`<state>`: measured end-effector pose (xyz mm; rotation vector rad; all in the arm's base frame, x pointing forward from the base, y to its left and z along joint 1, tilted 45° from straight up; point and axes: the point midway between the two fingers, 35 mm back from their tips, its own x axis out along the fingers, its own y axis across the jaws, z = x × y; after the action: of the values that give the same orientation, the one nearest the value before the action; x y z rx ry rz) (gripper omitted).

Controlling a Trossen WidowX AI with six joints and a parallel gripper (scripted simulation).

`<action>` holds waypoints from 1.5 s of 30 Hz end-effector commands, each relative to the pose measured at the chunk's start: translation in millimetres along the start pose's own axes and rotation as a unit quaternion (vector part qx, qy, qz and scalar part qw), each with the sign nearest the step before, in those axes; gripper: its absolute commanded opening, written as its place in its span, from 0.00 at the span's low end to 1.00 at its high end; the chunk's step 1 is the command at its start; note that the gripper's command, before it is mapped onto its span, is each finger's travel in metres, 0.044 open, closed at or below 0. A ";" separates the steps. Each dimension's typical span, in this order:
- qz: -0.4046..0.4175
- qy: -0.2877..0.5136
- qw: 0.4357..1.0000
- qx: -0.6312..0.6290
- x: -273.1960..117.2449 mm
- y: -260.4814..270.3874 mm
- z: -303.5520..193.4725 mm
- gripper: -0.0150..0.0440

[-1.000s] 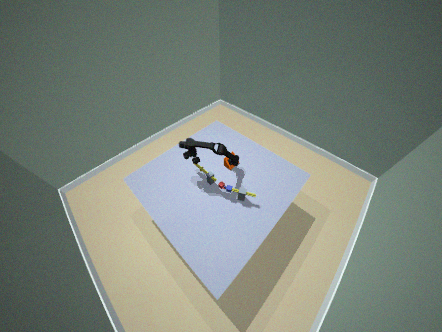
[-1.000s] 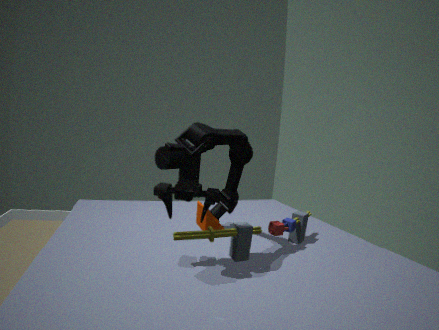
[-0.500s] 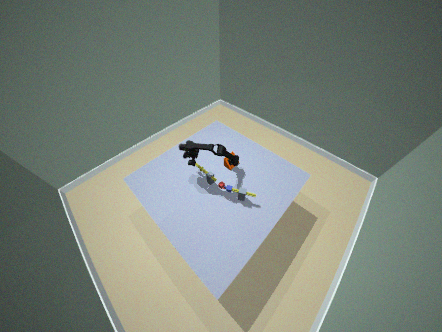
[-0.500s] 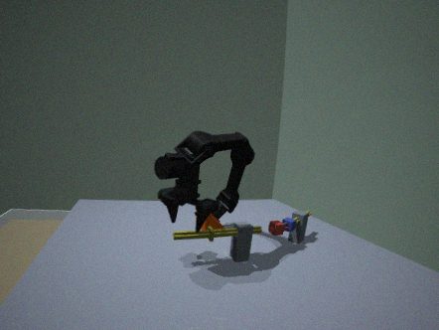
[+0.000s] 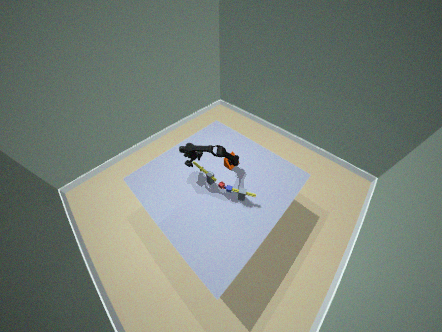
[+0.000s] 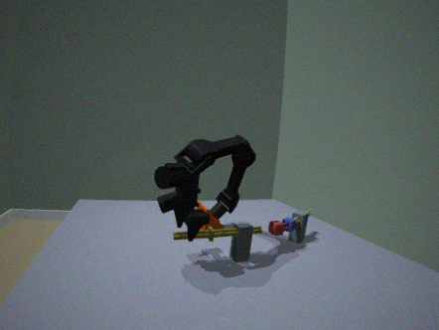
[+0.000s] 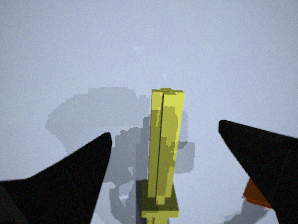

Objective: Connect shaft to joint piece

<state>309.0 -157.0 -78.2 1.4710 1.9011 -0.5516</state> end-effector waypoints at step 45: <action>-0.006 0.002 0.998 0.069 38.8 -0.1 -1.0 0.43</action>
<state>302.7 -130.6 -104.8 1.5434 1.9112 -0.6964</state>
